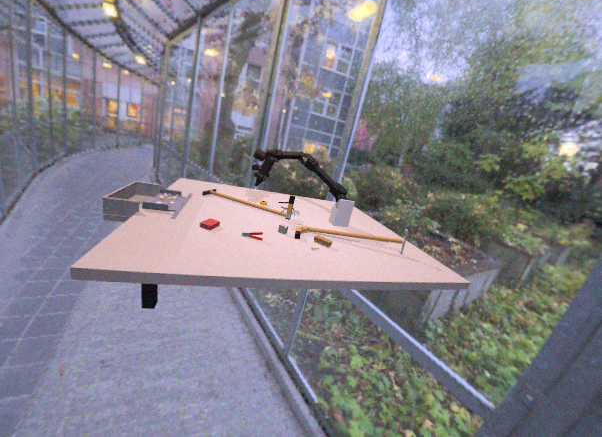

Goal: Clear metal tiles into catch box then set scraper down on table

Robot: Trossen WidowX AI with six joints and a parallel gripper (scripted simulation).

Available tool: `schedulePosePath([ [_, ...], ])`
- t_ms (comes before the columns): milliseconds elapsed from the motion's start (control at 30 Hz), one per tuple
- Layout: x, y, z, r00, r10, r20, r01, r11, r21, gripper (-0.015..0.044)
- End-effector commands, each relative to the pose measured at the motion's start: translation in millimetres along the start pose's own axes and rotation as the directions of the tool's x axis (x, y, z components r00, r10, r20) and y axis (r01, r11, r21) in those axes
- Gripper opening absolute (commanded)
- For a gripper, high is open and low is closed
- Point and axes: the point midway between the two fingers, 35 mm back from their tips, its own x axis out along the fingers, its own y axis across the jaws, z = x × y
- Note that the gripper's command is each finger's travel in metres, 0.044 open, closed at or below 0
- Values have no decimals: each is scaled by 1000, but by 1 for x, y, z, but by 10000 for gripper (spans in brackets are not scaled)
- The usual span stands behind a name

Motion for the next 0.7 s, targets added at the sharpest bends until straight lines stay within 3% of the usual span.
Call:
schedulePosePath([
  [0, -10, -5, 0, 1000, -1, 20, 2, 1000, -18, 0],
  [333, -36, -17, 1, 997, 7, 76, -4, 999, -42, 0],
  [667, -20, -15, -2, 997, 9, 75, -6, 999, -42, 0],
])
